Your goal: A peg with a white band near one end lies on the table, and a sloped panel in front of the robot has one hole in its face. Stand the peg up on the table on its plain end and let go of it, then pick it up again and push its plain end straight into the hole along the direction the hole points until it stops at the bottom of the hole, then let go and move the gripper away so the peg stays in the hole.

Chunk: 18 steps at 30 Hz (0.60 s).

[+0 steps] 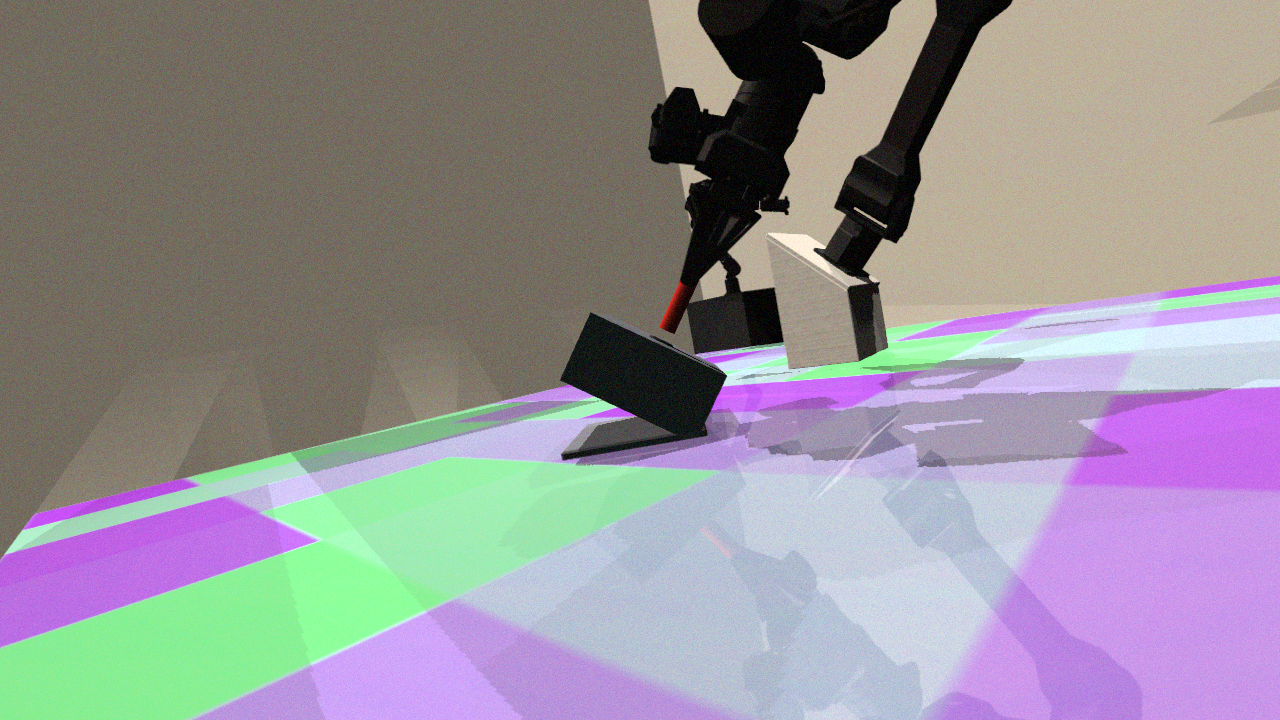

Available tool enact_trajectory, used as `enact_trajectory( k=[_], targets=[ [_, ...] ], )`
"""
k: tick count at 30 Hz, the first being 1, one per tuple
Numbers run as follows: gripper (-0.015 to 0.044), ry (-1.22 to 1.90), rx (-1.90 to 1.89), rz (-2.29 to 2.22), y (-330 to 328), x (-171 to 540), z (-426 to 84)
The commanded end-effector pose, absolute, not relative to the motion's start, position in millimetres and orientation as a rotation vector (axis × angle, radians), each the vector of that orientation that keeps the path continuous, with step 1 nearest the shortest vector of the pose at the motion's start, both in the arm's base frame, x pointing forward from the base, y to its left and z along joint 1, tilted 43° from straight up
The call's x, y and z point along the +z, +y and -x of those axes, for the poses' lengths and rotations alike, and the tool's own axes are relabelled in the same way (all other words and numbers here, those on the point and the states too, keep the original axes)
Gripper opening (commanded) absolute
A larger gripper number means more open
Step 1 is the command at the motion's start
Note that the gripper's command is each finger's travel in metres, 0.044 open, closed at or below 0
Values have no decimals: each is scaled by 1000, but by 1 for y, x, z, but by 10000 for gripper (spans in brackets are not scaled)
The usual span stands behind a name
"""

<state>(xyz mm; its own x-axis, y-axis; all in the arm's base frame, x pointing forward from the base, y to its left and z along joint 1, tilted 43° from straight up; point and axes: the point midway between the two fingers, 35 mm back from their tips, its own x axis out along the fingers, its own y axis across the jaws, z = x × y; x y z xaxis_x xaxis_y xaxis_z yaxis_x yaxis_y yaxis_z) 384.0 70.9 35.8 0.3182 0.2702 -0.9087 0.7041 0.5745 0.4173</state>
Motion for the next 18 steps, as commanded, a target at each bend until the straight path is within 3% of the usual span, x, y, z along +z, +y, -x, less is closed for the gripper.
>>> enact_trajectory(
  k=[1, 18],
  targets=[
    [0, 1258, -358, -971, 71, 34, -384],
    [0, 1258, -354, -970, 70, 35, -383]
  ],
)
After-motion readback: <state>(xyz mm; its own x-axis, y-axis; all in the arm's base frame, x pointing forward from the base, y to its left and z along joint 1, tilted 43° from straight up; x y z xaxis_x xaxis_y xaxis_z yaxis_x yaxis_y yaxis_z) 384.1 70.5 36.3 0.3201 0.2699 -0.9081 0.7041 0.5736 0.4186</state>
